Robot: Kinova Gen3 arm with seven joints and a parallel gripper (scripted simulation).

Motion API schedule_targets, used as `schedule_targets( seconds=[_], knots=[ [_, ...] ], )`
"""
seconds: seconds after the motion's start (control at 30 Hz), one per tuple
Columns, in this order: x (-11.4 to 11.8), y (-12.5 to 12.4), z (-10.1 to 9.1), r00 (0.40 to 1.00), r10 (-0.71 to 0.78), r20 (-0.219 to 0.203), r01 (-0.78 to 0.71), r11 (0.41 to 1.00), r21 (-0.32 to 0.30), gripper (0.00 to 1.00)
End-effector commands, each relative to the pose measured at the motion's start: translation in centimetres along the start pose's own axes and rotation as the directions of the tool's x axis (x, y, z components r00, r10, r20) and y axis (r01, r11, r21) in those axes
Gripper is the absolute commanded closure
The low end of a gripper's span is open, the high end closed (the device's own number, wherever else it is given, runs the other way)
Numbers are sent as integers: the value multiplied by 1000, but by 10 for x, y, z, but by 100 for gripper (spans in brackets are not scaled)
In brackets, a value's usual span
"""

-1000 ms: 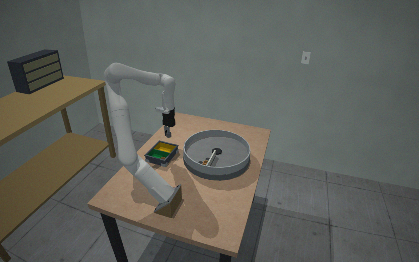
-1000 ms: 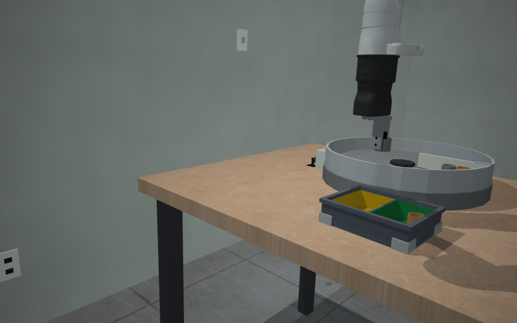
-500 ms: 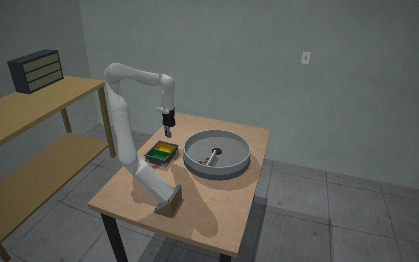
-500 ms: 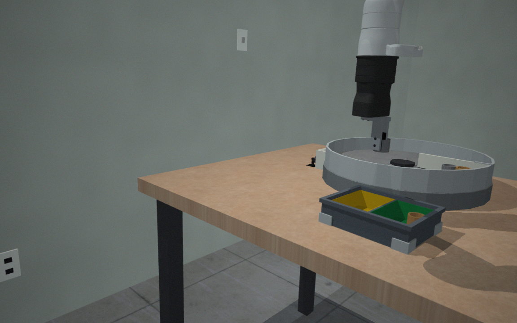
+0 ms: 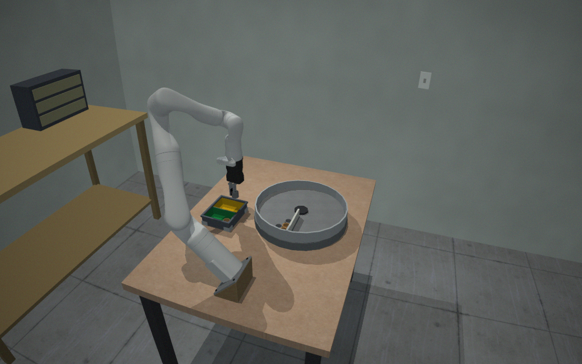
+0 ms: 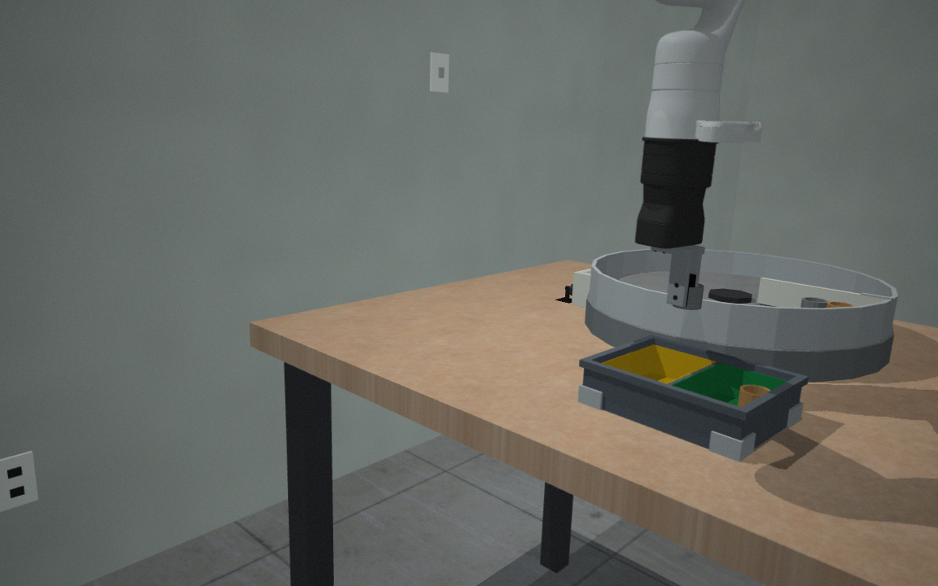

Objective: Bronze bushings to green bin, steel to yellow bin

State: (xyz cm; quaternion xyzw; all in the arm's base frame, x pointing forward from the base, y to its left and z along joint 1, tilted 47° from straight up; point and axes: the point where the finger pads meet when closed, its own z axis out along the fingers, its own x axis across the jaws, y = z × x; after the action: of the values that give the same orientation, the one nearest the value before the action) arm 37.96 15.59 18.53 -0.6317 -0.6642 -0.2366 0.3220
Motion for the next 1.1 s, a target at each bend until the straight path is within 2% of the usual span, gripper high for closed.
schedule_targets(
  seconds=[0.0, 0.1, 0.17, 0.23, 0.33, 0.5, 1.07],
  knots=[
    [0, -2, 4, 1000, 1, -2, -1, 1000, 9, 100],
    [0, -2, 18, 1000, 1, -2, -1, 1000, 9, 100],
    [0, -2, 18, 1000, 1, -2, -1, 1000, 9, 100],
    [0, -2, 27, 1000, 1, -2, -1, 1000, 9, 100],
    [0, -2, 27, 1000, 1, -2, -1, 1000, 9, 100],
    [0, -3, 49, 1000, 1, -2, -1, 1000, 9, 100],
    [1, -3, 55, 1000, 1, -2, -1, 1000, 9, 100]
  ],
)
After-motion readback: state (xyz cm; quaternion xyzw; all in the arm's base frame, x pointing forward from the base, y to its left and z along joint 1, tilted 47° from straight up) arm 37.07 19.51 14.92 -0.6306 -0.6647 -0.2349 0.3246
